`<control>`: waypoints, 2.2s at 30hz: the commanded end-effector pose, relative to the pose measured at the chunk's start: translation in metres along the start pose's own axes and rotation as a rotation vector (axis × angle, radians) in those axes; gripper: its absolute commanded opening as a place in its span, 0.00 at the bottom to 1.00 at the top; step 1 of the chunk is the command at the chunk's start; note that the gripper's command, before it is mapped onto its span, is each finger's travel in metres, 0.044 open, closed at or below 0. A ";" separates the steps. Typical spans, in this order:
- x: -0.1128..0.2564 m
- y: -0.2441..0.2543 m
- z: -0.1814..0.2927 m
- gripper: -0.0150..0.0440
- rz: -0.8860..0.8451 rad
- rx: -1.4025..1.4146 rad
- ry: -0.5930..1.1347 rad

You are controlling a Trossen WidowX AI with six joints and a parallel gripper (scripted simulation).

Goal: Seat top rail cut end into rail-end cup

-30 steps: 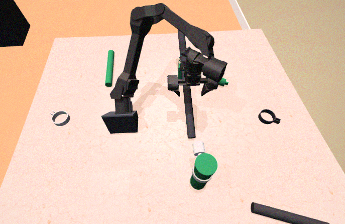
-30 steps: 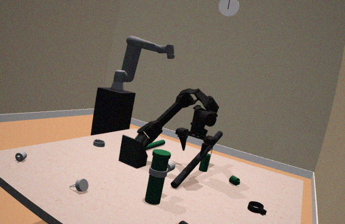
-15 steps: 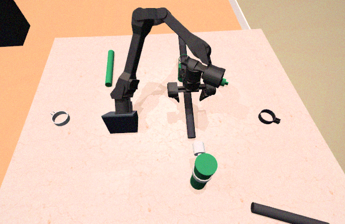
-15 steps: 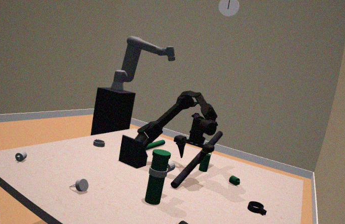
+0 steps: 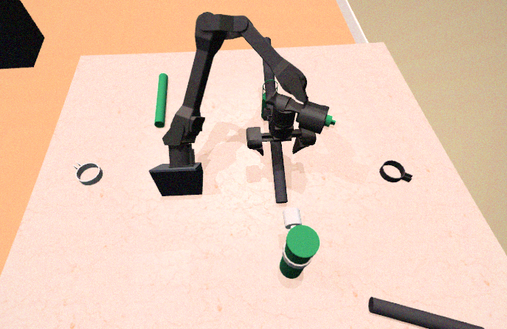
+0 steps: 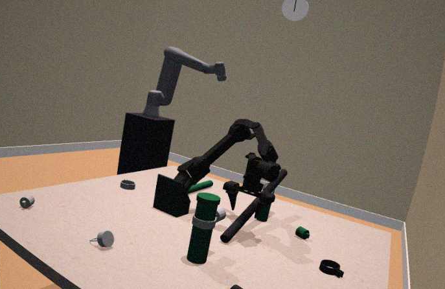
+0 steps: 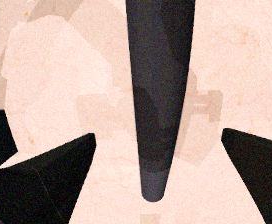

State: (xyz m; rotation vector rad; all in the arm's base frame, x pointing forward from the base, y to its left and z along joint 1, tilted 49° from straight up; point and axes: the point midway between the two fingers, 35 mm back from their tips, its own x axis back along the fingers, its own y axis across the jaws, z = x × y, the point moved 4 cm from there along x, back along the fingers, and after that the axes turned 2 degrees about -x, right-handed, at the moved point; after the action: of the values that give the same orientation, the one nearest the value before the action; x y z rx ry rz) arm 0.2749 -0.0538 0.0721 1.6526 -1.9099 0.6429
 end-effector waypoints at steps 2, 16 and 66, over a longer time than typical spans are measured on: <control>-0.008 0.000 0.000 1.00 0.002 -0.006 -0.003; -0.030 0.000 0.000 1.00 0.002 -0.006 -0.004; 0.023 -0.002 0.039 0.25 0.004 0.006 0.297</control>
State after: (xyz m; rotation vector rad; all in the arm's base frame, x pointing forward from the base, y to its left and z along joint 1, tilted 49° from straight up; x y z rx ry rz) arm 0.2726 -0.0791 0.0527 1.5114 -1.7401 0.8000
